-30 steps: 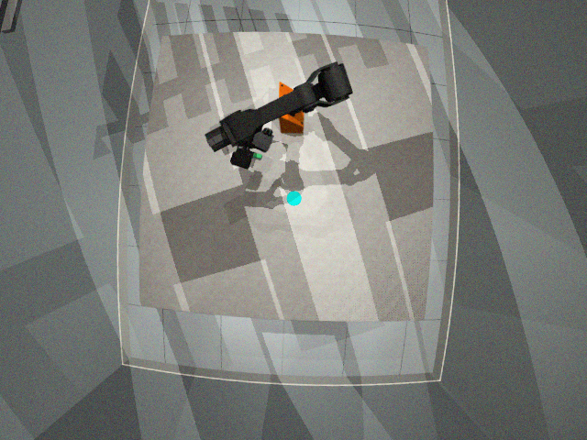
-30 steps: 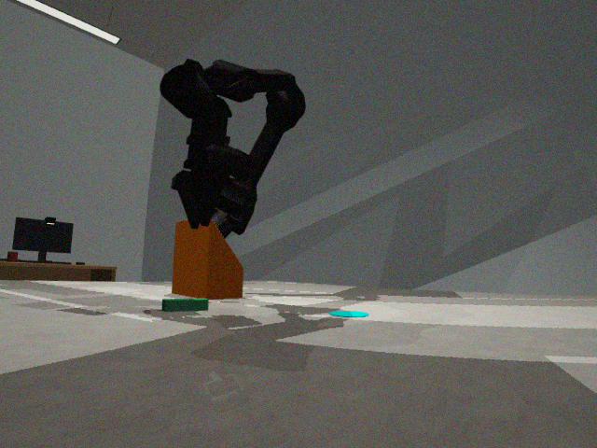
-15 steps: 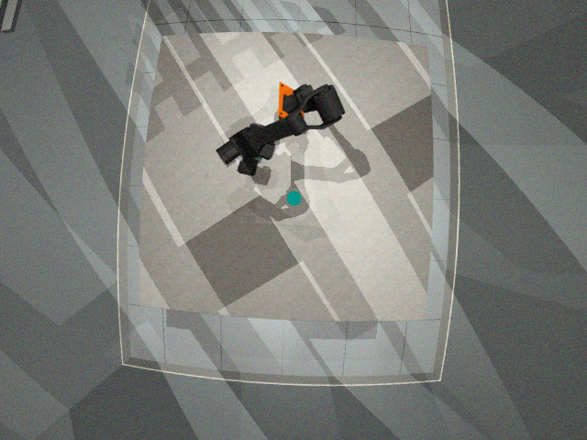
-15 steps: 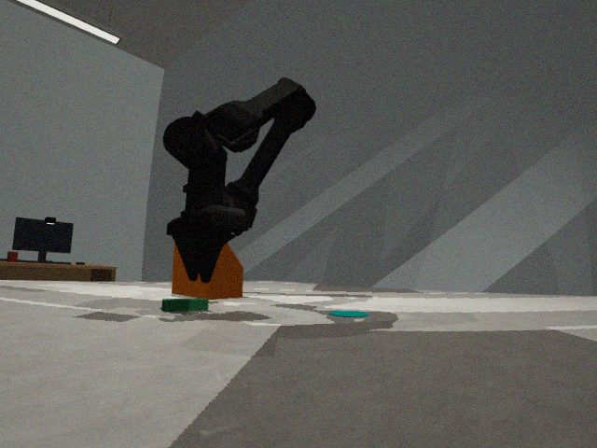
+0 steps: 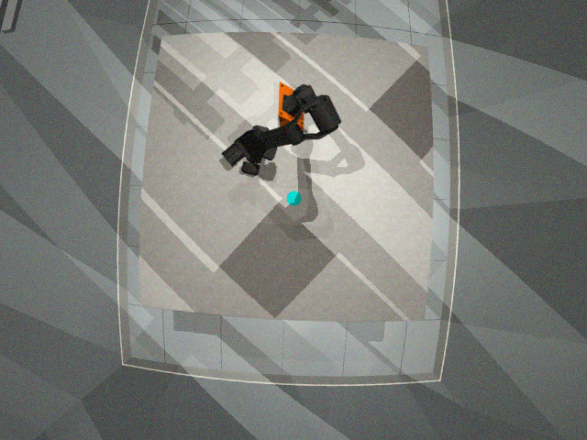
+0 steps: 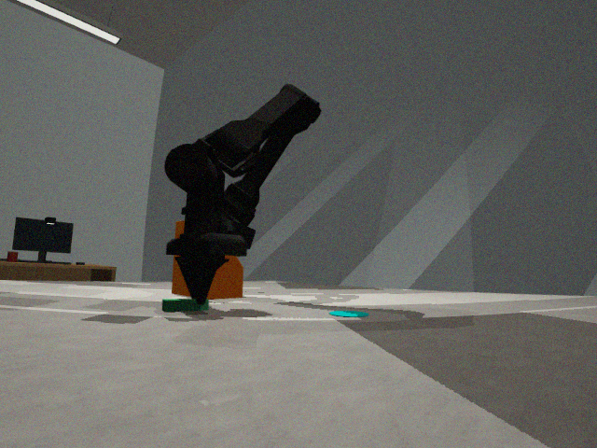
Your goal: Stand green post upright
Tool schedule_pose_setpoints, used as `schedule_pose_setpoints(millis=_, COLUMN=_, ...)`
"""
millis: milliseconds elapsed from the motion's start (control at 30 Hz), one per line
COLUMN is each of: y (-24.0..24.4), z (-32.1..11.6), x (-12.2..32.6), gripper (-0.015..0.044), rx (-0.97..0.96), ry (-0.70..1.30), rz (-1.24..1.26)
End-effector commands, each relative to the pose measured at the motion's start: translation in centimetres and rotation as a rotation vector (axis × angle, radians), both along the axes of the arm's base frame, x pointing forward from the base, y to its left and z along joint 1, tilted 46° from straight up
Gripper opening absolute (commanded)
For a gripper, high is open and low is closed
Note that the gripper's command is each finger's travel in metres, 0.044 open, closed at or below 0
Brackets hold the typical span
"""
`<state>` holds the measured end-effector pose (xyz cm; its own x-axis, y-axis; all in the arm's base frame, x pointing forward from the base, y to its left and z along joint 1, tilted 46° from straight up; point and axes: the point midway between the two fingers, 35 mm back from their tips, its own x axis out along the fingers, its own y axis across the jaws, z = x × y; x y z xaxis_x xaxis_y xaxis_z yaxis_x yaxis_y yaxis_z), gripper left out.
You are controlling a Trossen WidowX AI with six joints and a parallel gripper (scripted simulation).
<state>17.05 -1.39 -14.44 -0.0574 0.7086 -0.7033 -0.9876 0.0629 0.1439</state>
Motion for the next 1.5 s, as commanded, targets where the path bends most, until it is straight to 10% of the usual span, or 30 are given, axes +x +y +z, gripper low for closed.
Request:
schedule_pose_setpoints(millis=0, y=0.1, z=-0.1, x=-0.1, gripper=0.0023, rx=0.005, ry=0.004, rz=-0.005)
schedule_pose_setpoints(millis=1467, y=-8.4, z=8.2, x=0.7, gripper=0.0023, rx=-0.002, ry=0.008, rz=-0.006)
